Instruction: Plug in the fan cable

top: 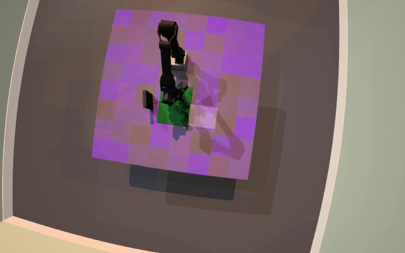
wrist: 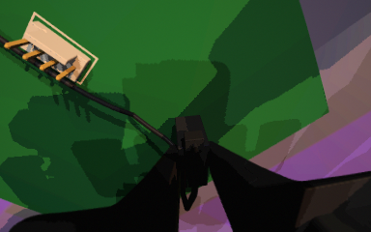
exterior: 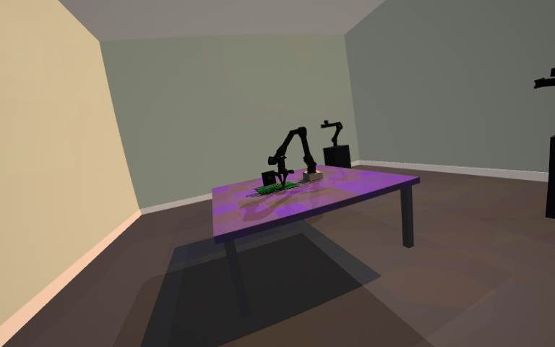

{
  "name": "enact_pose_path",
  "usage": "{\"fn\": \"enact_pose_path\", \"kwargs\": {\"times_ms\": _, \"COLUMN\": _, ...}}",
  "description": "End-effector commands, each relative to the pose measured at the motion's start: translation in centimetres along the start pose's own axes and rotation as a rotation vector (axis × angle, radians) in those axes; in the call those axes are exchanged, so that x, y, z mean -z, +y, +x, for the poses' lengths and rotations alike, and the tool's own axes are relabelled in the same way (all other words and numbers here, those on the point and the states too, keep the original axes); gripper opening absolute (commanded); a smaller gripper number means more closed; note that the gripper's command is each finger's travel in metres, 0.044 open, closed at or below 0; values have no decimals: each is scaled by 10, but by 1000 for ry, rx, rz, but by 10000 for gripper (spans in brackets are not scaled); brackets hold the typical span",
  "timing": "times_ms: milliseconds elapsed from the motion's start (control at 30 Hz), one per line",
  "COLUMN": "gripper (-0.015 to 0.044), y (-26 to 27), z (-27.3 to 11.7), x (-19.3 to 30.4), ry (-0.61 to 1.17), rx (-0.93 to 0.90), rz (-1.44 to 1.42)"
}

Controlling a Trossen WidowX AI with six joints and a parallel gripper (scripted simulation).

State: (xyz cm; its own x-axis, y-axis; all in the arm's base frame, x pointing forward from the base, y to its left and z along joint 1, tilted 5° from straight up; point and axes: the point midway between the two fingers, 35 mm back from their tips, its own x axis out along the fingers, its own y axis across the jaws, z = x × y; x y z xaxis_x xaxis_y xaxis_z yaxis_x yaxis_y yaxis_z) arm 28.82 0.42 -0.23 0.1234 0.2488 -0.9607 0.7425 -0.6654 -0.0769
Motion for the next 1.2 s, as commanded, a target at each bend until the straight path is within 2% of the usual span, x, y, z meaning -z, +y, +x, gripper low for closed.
{"fn": "enact_pose_path", "kwargs": {"times_ms": 0, "gripper": 0, "y": 4, "z": -14, "x": 7, "ry": 8, "rx": -13, "rz": -6}}
{"fn": "enact_pose_path", "kwargs": {"times_ms": 767, "gripper": 0, "y": 0, "z": -85, "x": 21, "ry": 2, "rx": -11, "rz": -2}}
{"fn": "enact_pose_path", "kwargs": {"times_ms": 933, "gripper": 0, "y": -1, "z": -90, "x": 22, "ry": 1, "rx": -11, "rz": -7}}
{"fn": "enact_pose_path", "kwargs": {"times_ms": 1167, "gripper": 0, "y": -1, "z": -90, "x": 24, "ry": -32, "rx": -4, "rz": -221}}
